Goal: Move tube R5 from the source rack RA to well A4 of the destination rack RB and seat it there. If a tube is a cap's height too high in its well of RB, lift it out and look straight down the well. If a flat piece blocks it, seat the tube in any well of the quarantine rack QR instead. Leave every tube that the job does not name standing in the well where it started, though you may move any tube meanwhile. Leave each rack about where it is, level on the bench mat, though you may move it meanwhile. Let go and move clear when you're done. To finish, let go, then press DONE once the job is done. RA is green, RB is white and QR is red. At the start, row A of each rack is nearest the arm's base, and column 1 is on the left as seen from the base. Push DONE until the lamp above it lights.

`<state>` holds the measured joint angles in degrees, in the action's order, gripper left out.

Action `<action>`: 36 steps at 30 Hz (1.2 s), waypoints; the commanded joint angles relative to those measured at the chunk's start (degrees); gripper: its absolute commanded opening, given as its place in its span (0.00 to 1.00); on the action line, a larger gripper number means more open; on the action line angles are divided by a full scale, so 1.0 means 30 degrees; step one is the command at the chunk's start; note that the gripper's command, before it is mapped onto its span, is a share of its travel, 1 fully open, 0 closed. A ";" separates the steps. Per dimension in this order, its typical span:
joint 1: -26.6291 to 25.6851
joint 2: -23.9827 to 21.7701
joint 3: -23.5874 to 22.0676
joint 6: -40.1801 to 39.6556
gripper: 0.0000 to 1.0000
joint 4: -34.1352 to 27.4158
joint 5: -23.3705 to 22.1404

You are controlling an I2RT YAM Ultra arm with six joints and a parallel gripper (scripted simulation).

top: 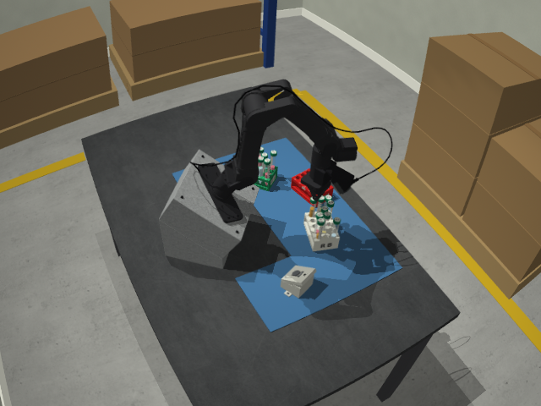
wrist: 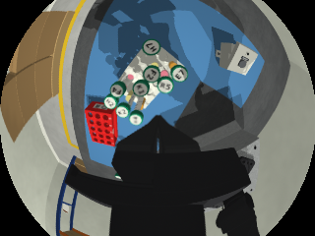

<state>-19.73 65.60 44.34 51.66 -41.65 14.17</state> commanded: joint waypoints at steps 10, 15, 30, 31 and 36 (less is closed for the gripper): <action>-0.0069 -0.0644 -0.0015 -0.0194 0.00 0.0107 0.0043; -0.1988 -0.1197 -0.0093 -0.1814 0.00 0.0173 -0.0864; -0.5664 -0.1693 -0.0173 -0.5040 0.00 0.0181 -0.2777; -0.5669 -0.1693 -0.0173 -0.5051 0.00 0.0182 -0.2792; -0.5664 -0.1691 -0.0171 -0.5068 0.00 0.0182 -0.2712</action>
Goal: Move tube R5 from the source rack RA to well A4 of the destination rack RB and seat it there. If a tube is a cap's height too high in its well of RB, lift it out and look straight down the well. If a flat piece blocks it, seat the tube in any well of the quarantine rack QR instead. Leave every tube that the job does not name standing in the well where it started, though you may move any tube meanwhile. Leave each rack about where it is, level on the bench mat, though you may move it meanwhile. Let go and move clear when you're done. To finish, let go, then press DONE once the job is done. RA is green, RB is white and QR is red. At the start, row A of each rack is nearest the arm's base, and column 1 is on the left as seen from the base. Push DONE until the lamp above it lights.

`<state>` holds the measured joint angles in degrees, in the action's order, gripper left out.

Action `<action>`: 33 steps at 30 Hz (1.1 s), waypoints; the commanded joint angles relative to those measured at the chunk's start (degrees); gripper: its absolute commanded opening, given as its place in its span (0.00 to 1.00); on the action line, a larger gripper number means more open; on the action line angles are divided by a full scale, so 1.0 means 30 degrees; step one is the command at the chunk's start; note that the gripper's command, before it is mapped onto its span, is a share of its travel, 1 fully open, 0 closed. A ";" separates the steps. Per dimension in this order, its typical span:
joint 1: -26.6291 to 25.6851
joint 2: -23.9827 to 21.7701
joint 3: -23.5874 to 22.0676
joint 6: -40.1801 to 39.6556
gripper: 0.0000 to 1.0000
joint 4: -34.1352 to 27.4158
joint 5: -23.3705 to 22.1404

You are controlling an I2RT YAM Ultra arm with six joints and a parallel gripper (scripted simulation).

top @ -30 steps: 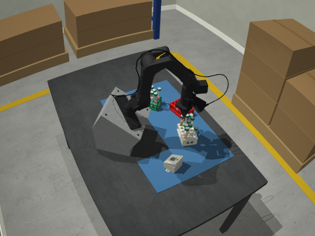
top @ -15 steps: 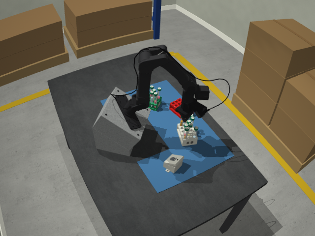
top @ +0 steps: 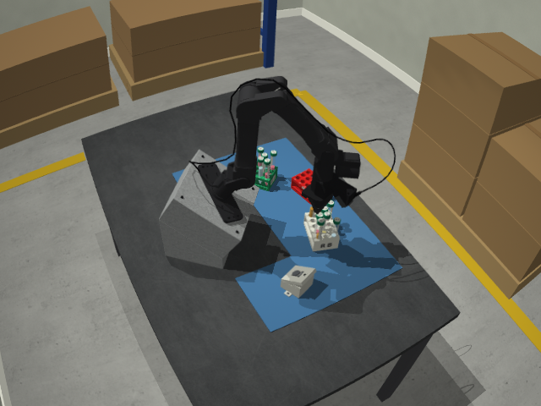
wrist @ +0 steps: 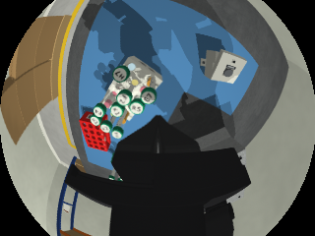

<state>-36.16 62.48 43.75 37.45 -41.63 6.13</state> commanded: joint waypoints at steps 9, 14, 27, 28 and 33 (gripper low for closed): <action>-0.0196 -0.0650 0.0024 -0.0338 0.00 0.0177 0.0002; -0.0197 -0.0651 0.0024 -0.0339 0.00 0.0177 0.0001; -0.0971 -0.0756 -0.0391 -0.0980 0.00 0.0190 -0.0486; -0.1350 -0.0803 -0.0419 -0.1302 0.00 0.0127 -0.0661; -0.3403 -0.0986 -0.0040 -0.3066 0.00 0.0141 -0.1604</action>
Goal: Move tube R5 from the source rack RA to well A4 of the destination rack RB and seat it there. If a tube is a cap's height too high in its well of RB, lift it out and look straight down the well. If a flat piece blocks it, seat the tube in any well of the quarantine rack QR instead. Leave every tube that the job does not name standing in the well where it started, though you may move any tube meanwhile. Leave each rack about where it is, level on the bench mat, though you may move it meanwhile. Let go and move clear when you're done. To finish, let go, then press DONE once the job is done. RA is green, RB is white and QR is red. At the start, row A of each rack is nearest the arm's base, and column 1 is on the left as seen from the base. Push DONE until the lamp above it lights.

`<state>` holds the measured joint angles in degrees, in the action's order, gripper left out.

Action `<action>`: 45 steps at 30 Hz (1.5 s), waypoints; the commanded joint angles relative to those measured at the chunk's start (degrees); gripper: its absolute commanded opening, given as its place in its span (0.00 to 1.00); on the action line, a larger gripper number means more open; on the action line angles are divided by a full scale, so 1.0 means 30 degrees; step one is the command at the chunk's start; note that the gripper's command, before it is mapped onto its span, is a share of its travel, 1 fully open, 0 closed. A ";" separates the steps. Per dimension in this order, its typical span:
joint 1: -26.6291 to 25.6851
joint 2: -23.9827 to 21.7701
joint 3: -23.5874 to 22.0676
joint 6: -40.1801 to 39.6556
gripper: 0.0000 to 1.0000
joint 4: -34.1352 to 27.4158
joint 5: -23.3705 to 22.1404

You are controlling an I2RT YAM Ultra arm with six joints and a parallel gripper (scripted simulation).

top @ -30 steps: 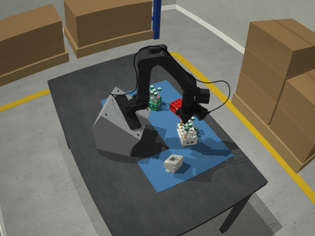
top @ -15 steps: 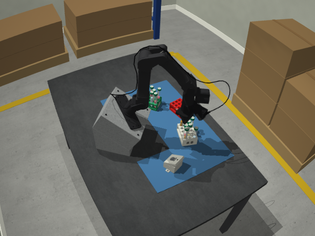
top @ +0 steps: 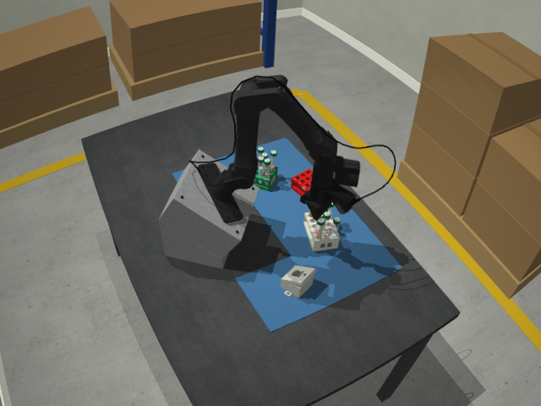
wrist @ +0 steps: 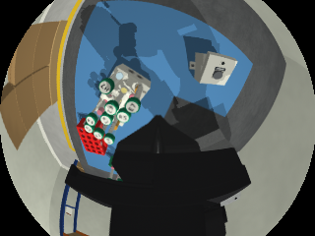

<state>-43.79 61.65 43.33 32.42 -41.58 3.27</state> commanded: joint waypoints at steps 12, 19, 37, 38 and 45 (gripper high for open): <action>-0.3427 -0.0605 0.0558 -0.3607 0.00 0.0069 -0.2092; -0.3458 -0.0593 0.0565 -0.3632 0.00 0.0058 -0.2123; -0.3453 -0.0593 0.0563 -0.3625 0.00 0.0070 -0.2015; -0.3453 -0.0593 0.0563 -0.3625 0.00 0.0070 -0.2015; -0.3453 -0.0593 0.0563 -0.3625 0.00 0.0070 -0.2015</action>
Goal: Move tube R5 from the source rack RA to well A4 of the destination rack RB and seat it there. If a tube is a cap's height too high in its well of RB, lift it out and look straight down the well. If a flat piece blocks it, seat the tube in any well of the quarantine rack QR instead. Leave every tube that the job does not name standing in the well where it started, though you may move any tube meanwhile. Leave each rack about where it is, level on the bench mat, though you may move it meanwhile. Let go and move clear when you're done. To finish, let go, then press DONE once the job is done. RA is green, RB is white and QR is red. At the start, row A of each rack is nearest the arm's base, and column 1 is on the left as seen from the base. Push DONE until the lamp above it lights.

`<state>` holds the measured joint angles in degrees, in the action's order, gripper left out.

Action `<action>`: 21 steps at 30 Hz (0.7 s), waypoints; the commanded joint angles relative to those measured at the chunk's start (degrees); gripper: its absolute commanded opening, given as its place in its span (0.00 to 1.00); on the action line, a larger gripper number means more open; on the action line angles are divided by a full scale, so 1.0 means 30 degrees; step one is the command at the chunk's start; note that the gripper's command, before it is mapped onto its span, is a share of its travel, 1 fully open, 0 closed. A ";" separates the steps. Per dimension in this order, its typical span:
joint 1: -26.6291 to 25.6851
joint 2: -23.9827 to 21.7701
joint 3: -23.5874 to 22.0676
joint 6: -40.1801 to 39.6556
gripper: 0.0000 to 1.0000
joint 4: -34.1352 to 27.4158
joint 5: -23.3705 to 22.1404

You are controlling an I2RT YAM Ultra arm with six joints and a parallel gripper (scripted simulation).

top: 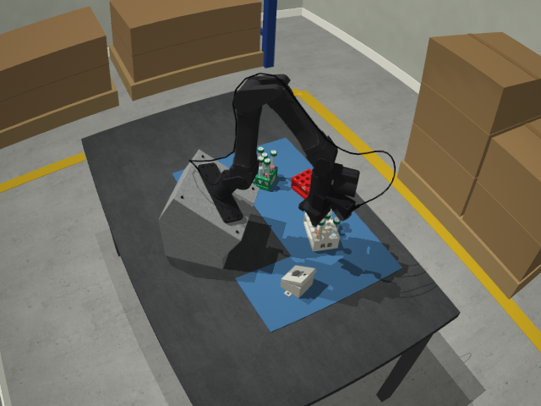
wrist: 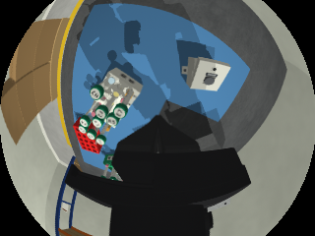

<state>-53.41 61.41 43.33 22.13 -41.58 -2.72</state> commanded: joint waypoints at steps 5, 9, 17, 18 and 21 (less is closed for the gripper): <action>-0.0640 -0.0522 0.0539 -0.0540 0.00 0.0060 -0.0320; -0.2266 -0.0064 0.0412 -0.1910 0.00 0.0042 -0.1082; -0.4770 0.0525 0.0532 -0.4047 0.00 -0.0002 -0.2327; -0.5171 0.0610 0.0559 -0.4396 0.00 -0.0015 -0.2520; -0.5874 0.0822 0.0648 -0.5042 0.00 -0.0065 -0.2899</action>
<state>-69.52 63.05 43.33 10.72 -41.58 -9.26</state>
